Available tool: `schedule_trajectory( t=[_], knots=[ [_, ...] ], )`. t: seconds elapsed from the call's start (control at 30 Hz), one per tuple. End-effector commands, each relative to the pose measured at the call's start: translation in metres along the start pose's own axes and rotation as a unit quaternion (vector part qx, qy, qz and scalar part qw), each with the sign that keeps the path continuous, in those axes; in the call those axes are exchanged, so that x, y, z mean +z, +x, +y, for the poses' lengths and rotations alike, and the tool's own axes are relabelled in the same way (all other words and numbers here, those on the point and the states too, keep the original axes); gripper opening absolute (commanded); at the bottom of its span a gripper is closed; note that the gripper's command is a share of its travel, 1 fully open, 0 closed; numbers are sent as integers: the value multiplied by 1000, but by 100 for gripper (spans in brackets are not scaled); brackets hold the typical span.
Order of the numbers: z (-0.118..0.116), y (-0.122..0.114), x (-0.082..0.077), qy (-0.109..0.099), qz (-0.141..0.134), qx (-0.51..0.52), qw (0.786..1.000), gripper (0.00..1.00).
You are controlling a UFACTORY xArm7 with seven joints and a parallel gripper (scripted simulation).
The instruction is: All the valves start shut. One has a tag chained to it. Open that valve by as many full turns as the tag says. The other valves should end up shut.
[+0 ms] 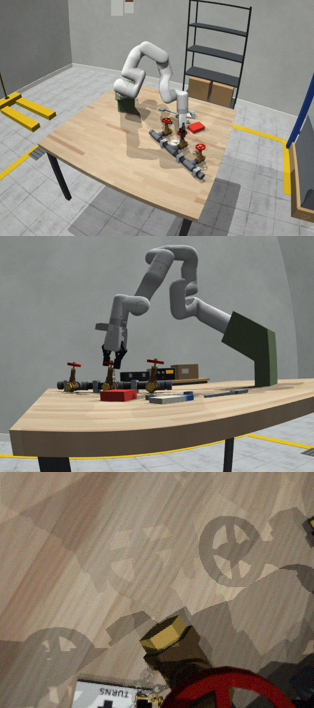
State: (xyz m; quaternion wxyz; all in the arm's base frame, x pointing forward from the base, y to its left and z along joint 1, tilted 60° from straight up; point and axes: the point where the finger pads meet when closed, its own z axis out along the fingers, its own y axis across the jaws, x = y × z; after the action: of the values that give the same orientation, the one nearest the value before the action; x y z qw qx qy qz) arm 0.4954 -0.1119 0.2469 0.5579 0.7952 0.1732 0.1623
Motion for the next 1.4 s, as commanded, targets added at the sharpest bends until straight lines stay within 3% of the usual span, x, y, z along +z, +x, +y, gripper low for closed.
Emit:
schedule_trajectory(
  t=[0.0, 0.1, 0.13, 0.27, 0.53, 0.93, 0.97, 1.37],
  knots=[
    [0, 2, -2, 8, 13, -139, 990, 0],
    [0, 2, -2, 7, 13, -163, 987, 0],
    [0, 2, -2, 8, 16, -231, 973, 0],
    [0, 2, -2, 7, 18, -301, 954, 0],
    [0, 2, -2, 12, 27, -465, 885, 0],
    [0, 2, -2, 11, 27, -482, 876, 0],
    [0, 2, -2, 11, 27, -482, 876, 100],
    [0, 2, -2, 11, 27, -482, 876, 100]
  ],
)
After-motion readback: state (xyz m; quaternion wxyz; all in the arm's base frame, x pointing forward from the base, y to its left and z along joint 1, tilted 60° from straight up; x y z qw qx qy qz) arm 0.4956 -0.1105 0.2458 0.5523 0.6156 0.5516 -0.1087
